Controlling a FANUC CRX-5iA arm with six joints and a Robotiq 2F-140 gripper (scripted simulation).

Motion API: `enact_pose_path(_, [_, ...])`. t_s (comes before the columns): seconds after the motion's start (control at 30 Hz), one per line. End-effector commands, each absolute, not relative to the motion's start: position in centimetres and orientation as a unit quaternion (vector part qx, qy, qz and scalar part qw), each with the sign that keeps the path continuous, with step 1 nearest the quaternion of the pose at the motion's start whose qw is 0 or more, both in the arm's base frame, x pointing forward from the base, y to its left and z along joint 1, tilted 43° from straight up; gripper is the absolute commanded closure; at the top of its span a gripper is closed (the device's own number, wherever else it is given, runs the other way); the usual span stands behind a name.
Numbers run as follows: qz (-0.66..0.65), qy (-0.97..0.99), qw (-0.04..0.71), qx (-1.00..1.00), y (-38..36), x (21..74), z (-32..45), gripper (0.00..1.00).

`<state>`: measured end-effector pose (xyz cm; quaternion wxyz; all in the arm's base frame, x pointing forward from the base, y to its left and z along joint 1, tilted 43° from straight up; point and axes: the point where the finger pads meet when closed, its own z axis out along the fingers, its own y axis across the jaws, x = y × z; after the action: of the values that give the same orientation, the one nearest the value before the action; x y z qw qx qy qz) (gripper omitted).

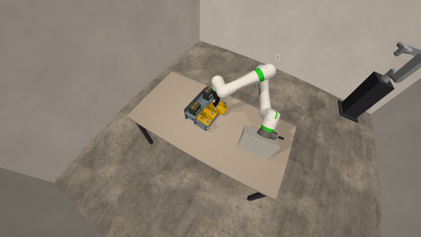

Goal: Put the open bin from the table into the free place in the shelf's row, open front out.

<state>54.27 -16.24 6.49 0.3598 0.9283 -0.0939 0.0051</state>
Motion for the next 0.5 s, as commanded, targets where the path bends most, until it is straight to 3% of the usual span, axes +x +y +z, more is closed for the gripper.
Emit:
enact_pose_path(0.0, [0.005, -0.094, 0.36, 0.928, -16.0, 54.3, 6.7, 0.94])
enact_pose_path(0.47, [0.005, -0.094, 0.36, 0.928, -14.7, 54.3, 8.1, 0.94])
